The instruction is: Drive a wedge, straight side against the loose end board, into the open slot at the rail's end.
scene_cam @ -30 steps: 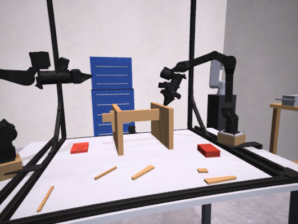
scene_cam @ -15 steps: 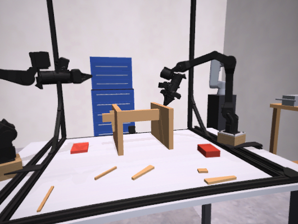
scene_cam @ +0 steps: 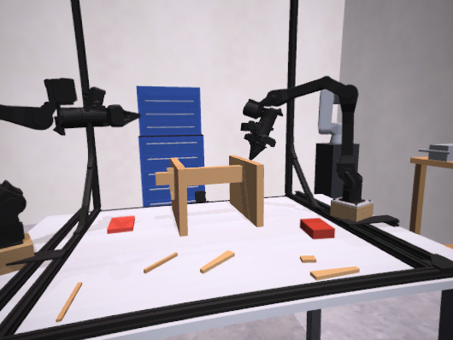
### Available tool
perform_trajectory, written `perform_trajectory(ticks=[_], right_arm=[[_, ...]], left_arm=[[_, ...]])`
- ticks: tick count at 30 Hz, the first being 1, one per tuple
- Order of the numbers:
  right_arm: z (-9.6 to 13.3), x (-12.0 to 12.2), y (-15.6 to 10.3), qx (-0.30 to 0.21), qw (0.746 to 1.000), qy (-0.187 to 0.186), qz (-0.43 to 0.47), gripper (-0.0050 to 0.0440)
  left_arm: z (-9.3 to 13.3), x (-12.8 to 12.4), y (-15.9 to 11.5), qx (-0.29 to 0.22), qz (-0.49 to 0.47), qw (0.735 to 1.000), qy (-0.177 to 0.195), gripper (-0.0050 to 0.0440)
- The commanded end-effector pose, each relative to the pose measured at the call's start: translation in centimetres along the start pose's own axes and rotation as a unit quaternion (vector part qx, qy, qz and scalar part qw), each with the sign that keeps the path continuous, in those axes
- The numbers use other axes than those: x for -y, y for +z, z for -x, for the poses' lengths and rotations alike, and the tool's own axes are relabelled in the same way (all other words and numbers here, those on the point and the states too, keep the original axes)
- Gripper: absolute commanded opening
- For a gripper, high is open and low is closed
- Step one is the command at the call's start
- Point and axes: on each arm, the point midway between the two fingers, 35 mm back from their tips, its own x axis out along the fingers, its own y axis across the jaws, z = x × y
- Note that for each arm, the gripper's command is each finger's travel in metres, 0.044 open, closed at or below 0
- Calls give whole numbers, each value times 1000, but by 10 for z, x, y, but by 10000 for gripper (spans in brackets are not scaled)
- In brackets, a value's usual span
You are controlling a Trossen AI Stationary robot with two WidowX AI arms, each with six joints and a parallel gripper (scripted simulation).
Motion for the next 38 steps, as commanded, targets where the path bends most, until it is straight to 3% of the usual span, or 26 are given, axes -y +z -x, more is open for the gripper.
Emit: perform_trajectory(ticks=[1, 6, 11, 13, 17, 21, 23, 25, 27, 29, 31, 38], right_arm=[[0, 0, 0, 0, 1000, 0, 0, 440], [0, 0, 0, 0, 1000, 0, 0, 440], [0, 0, 0, 0, 1000, 0, 0, 440], [0, 0, 0, 0, 1000, 0, 0, 440], [0, 0, 0, 0, 1000, 0, 0, 440], [0, 0, 0, 0, 1000, 0, 0, 440], [0, 0, 0, 0, 1000, 0, 0, 440], [0, 0, 0, 0, 1000, 0, 0, 440], [0, 0, 0, 0, 1000, 0, 0, 440], [0, 0, 0, 0, 1000, 0, 0, 440], [0, 0, 0, 0, 1000, 0, 0, 440], [0, 0, 0, 0, 1000, 0, 0, 440]], left_arm=[[25, 1, 14, 0, -2, 1000, -2, 0], [18, 1, 11, 2, 5, 1000, -4, 24], [19, -13, 16, -40, 119, 992, -31, 144], [18, -16, 16, -75, 194, 977, -49, 192], [22, -23, 19, -172, 383, 904, -84, 288], [30, -27, 24, -257, 531, 801, -100, 384], [30, -27, 24, -257, 531, 801, -100, 384], [36, -29, 28, -305, 607, 726, -100, 432], [42, -30, 33, -348, 662, 657, -97, 440], [46, -31, 36, -373, 691, 612, -93, 440], [47, -31, 37, -382, 700, 597, -92, 440], [47, -31, 37, -382, 700, 597, -92, 440]])
